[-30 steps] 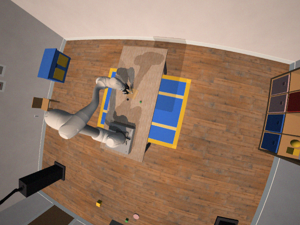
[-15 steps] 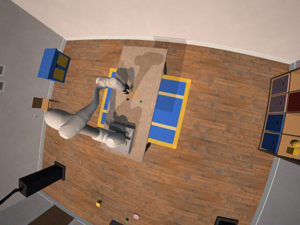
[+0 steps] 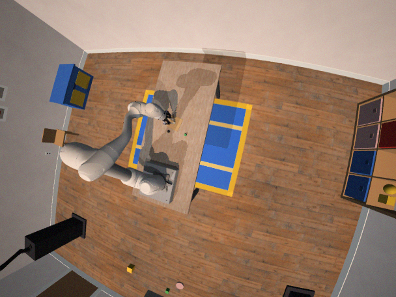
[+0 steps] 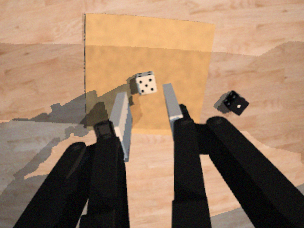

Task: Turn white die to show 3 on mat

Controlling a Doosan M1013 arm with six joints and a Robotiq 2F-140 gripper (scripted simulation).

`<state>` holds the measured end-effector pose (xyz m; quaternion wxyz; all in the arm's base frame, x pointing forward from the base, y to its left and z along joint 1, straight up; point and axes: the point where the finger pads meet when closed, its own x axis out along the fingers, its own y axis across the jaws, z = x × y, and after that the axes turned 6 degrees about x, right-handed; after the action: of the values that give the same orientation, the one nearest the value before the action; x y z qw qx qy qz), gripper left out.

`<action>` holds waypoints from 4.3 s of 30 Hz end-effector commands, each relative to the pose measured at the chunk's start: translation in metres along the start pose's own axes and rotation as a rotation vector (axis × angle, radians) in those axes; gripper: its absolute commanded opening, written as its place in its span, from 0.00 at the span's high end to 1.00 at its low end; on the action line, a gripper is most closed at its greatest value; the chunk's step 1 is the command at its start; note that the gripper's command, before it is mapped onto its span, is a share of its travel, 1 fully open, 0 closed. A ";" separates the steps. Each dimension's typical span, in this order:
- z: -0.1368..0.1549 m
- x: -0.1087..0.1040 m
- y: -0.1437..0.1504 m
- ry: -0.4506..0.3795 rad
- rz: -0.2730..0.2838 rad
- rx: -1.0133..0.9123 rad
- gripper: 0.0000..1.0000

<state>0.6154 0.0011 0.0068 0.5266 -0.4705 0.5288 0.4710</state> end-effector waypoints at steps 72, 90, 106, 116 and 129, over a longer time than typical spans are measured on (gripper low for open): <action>0.000 0.039 0.000 0.000 0.000 0.000 0.79; 0.000 0.012 0.000 0.000 0.000 0.000 0.79; 0.000 -0.015 0.000 0.005 0.001 0.000 0.79; 0.004 -0.015 0.001 0.254 -0.025 0.000 0.79; 0.010 -0.011 0.004 0.411 -0.027 -0.001 0.79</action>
<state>0.6138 0.0109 0.0193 0.4413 -0.5461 0.5991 0.3850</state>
